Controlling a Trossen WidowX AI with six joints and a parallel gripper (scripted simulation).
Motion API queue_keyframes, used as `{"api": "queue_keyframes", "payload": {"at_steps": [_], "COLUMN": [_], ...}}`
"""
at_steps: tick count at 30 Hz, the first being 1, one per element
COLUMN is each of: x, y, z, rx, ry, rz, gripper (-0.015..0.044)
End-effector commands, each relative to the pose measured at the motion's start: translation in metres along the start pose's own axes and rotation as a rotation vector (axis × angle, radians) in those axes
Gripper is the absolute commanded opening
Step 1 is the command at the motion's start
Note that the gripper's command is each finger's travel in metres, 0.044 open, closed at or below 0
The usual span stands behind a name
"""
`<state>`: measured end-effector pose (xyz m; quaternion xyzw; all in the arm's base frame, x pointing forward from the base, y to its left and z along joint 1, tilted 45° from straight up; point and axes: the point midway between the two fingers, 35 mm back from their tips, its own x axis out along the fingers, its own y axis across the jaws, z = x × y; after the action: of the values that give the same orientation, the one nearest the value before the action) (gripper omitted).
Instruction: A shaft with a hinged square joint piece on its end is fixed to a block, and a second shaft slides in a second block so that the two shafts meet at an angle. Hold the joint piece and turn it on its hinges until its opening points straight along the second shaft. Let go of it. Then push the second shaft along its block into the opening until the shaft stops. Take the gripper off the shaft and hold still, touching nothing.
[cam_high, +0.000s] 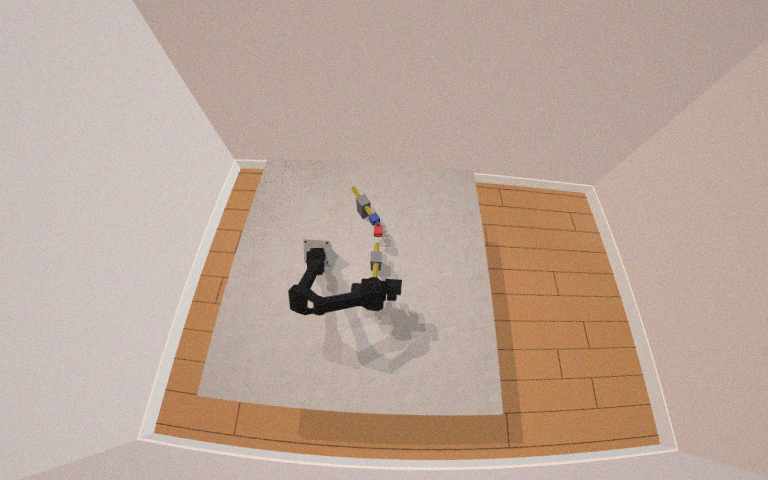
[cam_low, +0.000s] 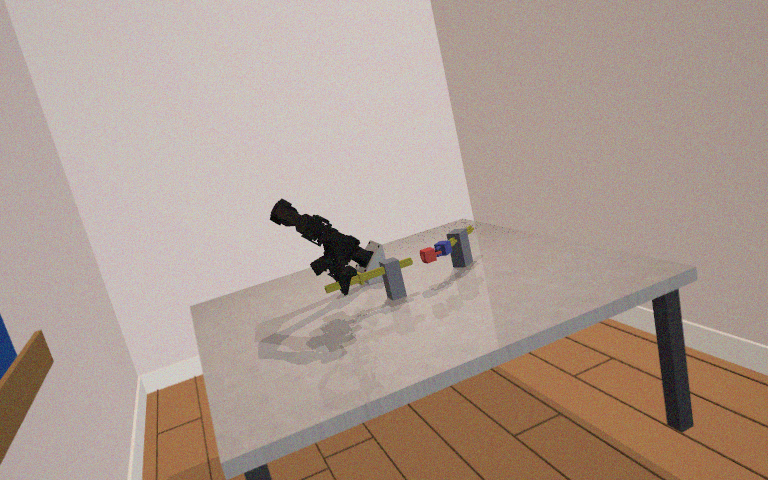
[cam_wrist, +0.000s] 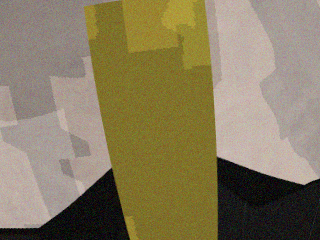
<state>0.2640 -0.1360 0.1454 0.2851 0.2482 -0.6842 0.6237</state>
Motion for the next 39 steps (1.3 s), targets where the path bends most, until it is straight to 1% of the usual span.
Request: {"api": "queue_keyframes", "payload": {"at_steps": [1, 39], "x": [0.001, 0.001], "y": [0.000, 0.000], "z": [-0.009, -0.067], "rx": [-0.002, -0.002], "ry": [0.004, 0.006], "rz": [-0.003, -0.005], "gripper": [0.0000, 0.0000]}}
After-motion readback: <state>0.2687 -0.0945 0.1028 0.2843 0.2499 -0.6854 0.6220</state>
